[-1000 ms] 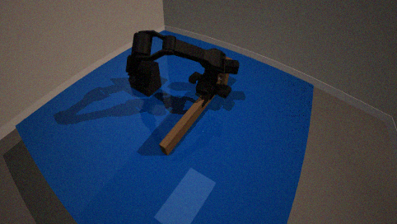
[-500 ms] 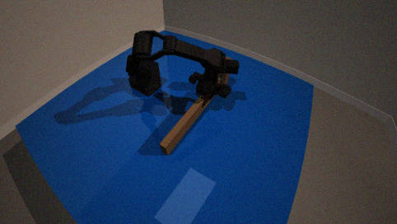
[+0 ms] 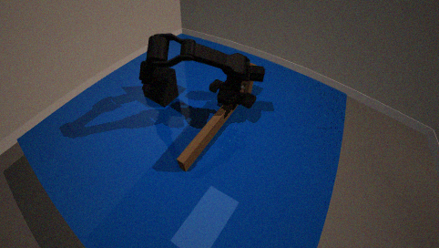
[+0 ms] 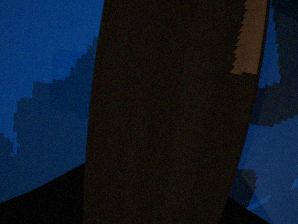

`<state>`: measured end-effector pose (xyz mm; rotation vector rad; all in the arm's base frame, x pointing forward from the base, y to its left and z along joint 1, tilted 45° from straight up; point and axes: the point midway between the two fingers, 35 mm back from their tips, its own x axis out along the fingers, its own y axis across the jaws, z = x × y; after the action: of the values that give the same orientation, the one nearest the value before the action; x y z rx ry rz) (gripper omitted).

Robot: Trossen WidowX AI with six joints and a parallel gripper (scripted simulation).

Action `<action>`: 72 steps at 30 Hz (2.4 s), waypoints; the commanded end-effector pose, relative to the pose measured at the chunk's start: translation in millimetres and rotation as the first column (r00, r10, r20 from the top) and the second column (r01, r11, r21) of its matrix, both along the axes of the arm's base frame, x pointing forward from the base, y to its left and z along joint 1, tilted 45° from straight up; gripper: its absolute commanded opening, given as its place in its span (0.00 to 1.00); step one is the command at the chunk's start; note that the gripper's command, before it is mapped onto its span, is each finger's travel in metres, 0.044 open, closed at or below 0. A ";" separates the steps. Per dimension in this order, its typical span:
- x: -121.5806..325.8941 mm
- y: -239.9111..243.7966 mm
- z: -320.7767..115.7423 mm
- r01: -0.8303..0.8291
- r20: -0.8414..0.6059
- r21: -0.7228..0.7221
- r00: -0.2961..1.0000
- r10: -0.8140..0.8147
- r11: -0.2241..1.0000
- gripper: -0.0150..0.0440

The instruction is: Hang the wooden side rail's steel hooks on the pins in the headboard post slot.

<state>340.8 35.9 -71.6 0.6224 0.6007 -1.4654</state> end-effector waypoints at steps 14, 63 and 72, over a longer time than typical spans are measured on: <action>1.5 4.6 -1.4 -0.005 0.009 0.004 1.000 0.005 1.000 0.25; 1.6 9.3 -3.4 -0.005 0.009 0.004 1.000 0.005 1.000 0.25; 1.2 9.5 -4.6 -0.005 0.009 0.004 1.000 0.005 1.000 0.25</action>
<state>340.4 41.1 -76.7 0.6217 0.6016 -1.4647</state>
